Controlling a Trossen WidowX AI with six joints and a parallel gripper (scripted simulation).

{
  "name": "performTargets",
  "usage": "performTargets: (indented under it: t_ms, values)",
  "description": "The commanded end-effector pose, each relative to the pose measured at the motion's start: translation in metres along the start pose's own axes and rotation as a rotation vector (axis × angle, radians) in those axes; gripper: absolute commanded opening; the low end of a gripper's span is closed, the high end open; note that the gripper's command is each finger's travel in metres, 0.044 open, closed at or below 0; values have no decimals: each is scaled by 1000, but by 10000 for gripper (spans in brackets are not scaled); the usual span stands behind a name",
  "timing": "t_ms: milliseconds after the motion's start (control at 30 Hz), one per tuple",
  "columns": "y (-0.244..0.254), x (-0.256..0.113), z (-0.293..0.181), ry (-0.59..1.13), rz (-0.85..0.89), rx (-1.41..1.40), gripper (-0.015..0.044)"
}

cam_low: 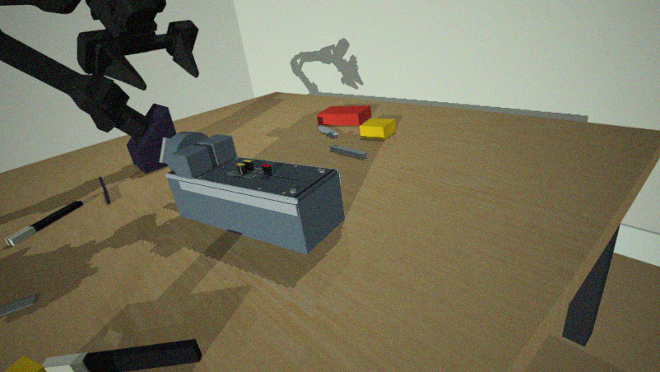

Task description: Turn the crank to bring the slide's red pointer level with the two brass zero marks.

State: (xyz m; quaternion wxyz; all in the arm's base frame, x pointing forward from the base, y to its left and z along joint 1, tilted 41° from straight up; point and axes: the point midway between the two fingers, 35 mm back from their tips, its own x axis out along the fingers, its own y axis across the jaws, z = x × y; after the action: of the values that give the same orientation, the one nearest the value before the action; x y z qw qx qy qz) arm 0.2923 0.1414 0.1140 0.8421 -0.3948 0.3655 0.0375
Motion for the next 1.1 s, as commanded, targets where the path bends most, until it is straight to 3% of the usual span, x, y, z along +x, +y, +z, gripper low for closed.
performTargets:
  t_ms: [0,1067]
  values:
    - [4,-11,-19,-15,32,-12,440]
    - [5,51,-80,-17,29,-14,440]
